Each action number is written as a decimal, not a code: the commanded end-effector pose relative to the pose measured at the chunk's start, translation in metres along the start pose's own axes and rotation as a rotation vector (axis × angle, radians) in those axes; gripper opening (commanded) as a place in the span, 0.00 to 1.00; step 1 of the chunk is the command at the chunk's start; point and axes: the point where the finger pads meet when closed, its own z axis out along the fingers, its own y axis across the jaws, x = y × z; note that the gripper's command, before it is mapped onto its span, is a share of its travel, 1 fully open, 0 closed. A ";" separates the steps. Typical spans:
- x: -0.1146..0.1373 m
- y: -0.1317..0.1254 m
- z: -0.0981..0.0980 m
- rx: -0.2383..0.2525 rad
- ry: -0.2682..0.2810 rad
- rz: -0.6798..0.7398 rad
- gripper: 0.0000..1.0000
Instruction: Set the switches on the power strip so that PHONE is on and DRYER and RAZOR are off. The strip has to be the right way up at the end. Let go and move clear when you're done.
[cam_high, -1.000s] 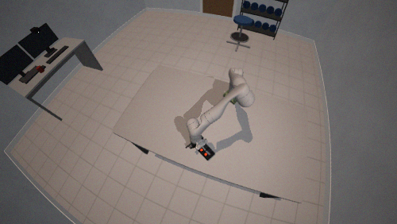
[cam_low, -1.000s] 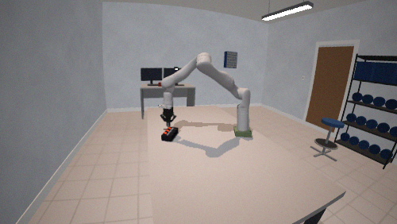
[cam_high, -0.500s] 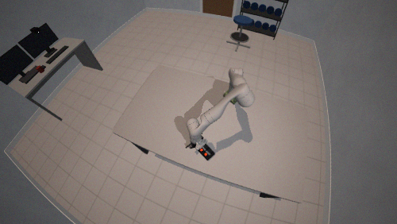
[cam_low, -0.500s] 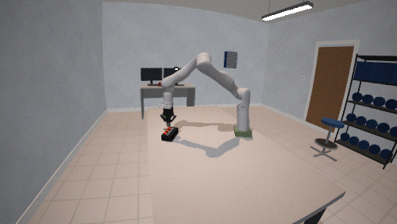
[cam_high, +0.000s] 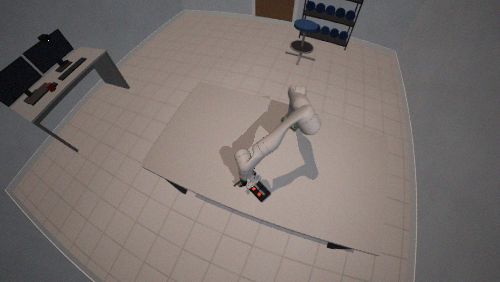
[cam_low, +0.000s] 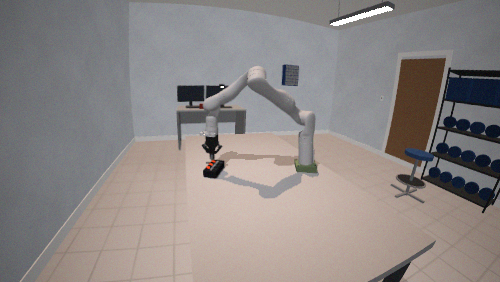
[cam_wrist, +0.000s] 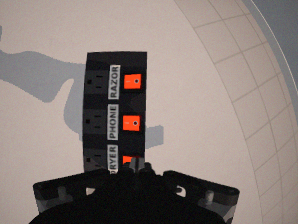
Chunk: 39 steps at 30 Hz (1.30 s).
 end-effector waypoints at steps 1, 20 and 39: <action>-0.001 0.001 0.001 -0.002 -0.002 -0.008 0.00; -0.001 0.001 0.001 -0.002 -0.002 -0.008 0.00; -0.001 0.000 0.006 -0.002 -0.002 -0.008 0.00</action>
